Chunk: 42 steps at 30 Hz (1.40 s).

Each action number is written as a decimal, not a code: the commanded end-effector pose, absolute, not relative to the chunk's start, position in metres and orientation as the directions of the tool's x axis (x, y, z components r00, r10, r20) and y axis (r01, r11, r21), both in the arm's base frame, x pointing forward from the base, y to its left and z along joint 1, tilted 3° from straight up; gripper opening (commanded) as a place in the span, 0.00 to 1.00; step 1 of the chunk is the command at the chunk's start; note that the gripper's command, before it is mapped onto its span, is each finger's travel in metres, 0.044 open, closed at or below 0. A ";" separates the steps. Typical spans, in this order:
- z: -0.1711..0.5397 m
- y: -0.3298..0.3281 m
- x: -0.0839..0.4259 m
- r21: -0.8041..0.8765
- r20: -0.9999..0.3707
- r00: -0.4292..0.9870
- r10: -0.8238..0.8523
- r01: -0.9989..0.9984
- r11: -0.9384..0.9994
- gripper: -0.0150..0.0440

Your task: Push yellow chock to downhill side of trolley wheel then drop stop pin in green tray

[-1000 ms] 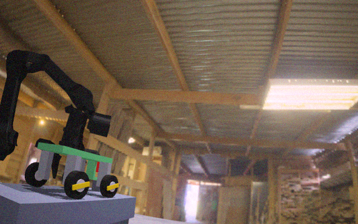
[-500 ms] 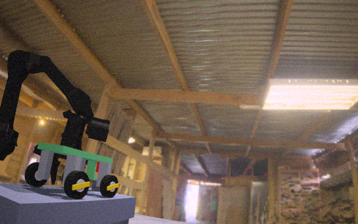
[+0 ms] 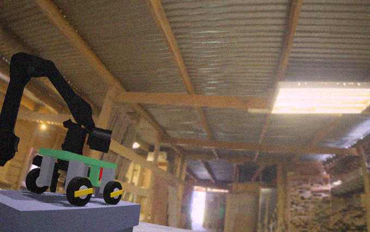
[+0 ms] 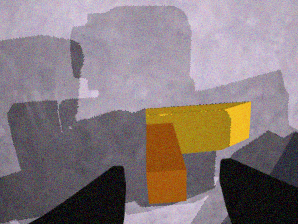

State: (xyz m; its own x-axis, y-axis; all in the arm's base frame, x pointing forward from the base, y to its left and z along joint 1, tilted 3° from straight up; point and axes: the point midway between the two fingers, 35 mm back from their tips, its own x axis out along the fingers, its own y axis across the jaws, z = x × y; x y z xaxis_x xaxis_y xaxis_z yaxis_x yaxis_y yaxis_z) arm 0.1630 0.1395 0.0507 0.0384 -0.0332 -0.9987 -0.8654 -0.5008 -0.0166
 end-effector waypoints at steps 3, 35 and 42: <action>0.046 0.138 0.161 -0.002 -0.999 0.025 -0.039 -0.863 -0.506 0.58; 0.021 0.137 0.161 -0.002 -0.999 0.025 -0.040 -0.863 -0.506 0.58; 0.024 0.138 0.163 -0.013 -0.999 0.036 -0.035 -0.865 -0.501 0.38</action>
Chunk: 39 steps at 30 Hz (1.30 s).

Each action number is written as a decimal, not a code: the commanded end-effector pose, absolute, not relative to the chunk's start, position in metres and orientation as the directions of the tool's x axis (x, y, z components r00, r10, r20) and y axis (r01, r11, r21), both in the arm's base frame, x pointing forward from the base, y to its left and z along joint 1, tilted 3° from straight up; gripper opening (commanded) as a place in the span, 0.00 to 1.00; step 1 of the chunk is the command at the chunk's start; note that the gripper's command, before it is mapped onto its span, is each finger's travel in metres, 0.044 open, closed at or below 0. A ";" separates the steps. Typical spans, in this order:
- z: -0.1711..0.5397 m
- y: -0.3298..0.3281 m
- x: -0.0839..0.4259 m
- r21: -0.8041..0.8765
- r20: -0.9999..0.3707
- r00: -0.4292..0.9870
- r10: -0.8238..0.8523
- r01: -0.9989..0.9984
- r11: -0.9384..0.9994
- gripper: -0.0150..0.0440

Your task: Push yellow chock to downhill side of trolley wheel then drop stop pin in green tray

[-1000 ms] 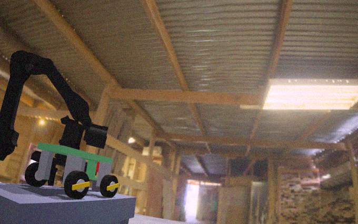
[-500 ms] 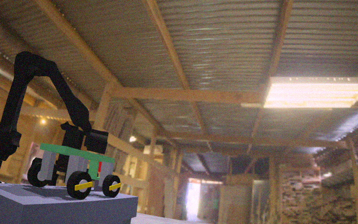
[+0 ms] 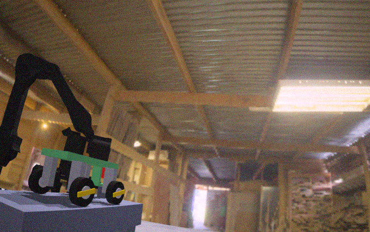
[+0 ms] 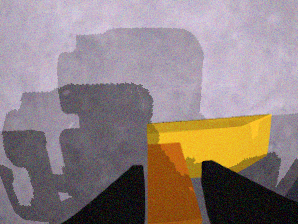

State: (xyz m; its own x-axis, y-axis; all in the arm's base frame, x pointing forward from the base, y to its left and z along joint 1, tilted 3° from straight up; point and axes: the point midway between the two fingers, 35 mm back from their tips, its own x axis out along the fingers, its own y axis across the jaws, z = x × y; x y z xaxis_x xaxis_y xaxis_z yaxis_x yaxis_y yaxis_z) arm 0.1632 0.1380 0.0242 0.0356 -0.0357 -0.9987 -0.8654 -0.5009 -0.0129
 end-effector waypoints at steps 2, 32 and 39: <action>0.024 0.138 0.163 -0.013 -0.999 0.036 -0.035 -0.865 -0.501 0.35; 0.096 0.135 0.157 -0.002 -0.999 0.025 -0.040 -0.863 -0.506 0.25; 0.113 0.136 0.156 -0.002 -0.999 0.025 -0.040 -0.863 -0.506 0.25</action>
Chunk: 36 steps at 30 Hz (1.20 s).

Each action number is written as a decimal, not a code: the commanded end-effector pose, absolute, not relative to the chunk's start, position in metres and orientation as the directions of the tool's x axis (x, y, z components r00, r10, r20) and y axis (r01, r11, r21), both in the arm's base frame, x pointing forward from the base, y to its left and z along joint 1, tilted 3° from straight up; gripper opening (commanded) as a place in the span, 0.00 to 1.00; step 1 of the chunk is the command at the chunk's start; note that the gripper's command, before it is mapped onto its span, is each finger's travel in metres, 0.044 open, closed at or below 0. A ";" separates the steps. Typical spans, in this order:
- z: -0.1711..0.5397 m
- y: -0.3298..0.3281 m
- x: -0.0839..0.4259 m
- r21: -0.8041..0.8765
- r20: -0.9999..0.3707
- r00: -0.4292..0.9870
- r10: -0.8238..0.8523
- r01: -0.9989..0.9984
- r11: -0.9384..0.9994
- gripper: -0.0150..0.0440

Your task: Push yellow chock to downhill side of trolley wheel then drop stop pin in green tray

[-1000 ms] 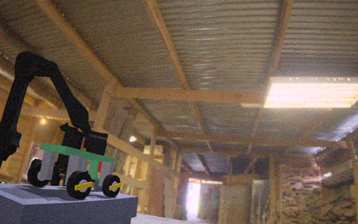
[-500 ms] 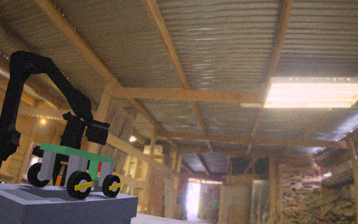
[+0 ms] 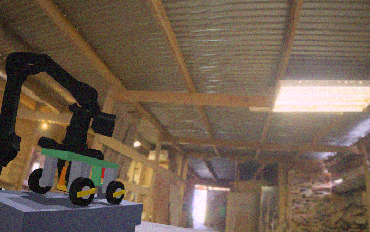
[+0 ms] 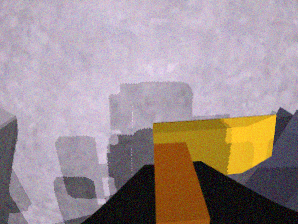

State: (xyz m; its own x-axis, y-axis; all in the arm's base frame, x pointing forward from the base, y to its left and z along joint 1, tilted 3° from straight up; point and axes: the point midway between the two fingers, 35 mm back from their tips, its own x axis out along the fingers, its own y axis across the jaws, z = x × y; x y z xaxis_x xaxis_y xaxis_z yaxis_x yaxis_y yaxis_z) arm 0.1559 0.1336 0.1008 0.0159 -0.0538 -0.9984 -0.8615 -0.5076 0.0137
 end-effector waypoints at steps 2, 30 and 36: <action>0.119 0.136 0.156 -0.002 -0.999 0.025 -0.040 -0.863 -0.506 0.25; 0.170 0.143 0.158 -0.005 -0.999 0.025 -0.039 -0.899 -0.438 0.25; 0.170 0.143 0.158 -0.014 -0.999 0.025 -0.040 -0.969 -0.247 0.25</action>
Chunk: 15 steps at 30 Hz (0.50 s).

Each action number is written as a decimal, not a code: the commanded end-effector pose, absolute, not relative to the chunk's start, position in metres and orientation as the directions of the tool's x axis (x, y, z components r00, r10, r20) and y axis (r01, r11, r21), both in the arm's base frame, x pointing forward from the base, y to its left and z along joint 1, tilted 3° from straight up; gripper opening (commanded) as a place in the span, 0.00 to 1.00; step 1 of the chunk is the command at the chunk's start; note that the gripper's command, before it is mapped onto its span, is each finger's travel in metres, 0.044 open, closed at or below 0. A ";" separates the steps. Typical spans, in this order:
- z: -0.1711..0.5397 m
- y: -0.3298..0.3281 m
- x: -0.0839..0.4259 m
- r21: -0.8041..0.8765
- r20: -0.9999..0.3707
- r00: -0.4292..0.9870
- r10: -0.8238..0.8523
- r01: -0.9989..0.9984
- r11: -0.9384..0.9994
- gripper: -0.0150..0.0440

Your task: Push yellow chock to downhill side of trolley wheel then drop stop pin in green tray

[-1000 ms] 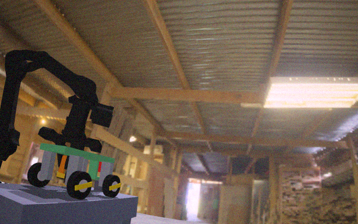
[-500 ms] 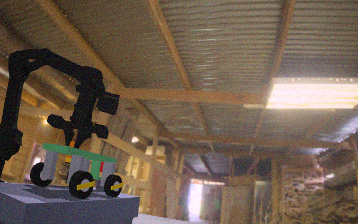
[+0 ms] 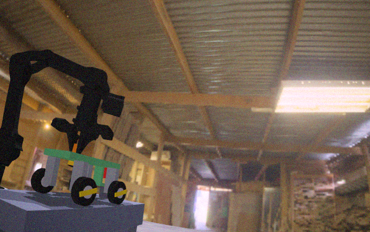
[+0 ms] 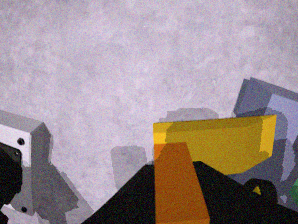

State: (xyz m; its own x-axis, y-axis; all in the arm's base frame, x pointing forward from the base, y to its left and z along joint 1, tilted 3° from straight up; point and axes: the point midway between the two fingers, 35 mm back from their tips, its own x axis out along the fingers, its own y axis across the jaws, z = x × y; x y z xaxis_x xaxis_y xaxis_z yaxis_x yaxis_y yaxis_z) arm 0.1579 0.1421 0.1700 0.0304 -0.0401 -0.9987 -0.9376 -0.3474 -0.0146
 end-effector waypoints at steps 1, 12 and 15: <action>0.170 0.143 0.158 -0.015 -0.999 0.025 -0.040 -0.977 -0.213 0.25; 0.170 0.143 0.158 -0.029 -0.999 0.023 -0.040 -0.987 0.157 0.25; 0.170 0.143 0.158 -0.032 -0.999 0.023 -0.040 -0.966 0.255 0.25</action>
